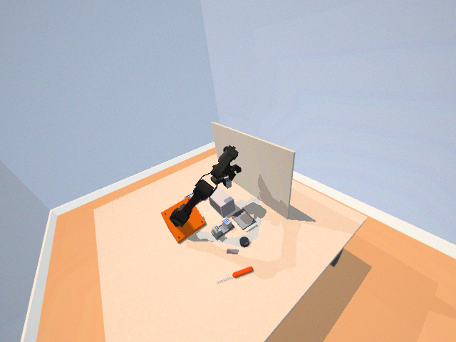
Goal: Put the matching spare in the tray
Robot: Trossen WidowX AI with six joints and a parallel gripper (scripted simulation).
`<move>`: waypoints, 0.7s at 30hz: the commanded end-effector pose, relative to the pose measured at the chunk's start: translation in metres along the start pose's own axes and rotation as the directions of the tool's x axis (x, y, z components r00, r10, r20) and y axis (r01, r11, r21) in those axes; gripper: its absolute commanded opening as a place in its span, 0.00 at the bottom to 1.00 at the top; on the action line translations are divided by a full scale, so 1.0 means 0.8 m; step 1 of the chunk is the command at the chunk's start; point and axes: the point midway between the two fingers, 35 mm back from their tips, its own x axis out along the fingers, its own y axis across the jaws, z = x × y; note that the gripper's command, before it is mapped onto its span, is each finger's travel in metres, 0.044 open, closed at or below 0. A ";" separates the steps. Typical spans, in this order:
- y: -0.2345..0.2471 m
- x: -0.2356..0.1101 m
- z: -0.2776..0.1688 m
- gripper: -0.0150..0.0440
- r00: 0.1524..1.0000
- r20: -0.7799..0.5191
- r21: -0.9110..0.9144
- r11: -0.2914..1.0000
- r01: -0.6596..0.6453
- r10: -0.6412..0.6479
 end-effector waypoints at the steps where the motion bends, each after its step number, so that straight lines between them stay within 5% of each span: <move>1: -0.004 -0.001 -0.048 0.25 1.000 -0.020 0.002 1.000 0.006 -0.006; 12: 0.012 0.001 -0.168 0.25 0.996 -0.088 0.009 1.000 -0.009 0.010; 21: 0.013 0.003 -0.176 0.25 0.996 -0.093 0.010 1.000 -0.011 0.012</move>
